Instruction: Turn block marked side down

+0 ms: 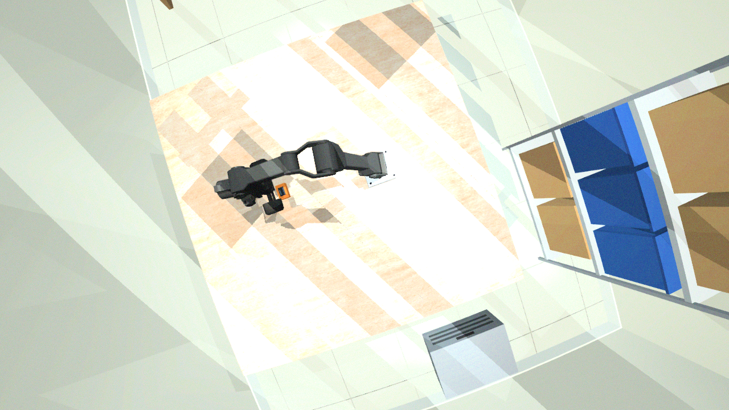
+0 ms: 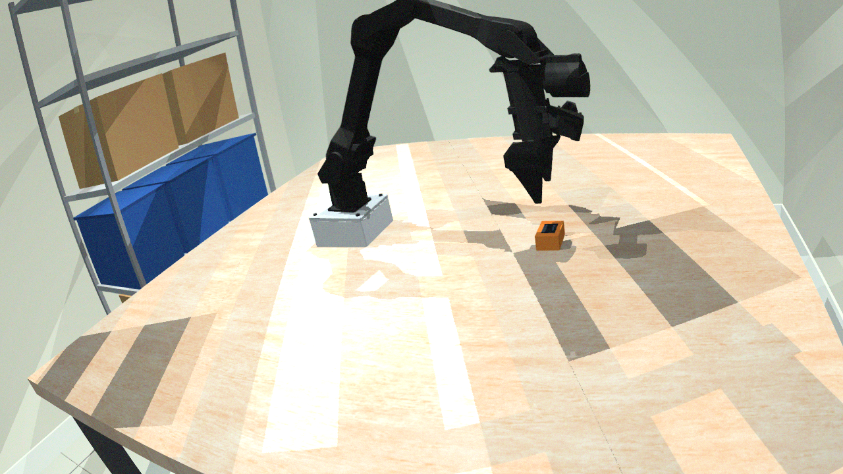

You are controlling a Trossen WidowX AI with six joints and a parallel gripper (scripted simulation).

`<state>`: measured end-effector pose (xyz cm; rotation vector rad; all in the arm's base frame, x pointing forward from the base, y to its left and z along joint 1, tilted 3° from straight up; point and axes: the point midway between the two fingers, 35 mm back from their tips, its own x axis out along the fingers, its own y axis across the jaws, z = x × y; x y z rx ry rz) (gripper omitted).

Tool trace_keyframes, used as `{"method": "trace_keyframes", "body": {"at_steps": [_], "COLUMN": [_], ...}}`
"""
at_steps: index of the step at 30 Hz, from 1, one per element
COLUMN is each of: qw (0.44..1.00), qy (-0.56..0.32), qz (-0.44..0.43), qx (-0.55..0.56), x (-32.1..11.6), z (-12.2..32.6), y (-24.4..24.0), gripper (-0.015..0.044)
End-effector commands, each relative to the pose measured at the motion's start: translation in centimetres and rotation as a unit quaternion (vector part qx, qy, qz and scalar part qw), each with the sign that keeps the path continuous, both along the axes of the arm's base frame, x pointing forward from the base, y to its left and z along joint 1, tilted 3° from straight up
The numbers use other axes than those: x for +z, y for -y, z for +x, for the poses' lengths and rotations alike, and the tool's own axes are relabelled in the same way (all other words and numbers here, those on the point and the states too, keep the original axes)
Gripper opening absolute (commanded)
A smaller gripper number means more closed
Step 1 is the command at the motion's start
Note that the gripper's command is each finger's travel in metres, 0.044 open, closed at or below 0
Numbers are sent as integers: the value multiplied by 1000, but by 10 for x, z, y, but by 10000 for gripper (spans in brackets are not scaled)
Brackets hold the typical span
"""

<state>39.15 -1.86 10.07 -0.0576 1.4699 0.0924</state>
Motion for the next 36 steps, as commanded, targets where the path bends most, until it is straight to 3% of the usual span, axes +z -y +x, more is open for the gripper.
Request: {"method": "trace_keyframes", "body": {"at_steps": [1, 7, 36], "qw": [1000, 1000, 1000], "qy": [-3, -3, -3], "qz": [-13, -13, -13], "qx": [-6, -6, -6], "x": [-1, -36, -82], "z": [1, 4, 8], "y": [-4, -6, -5], "gripper": [440, 440, 440]}}
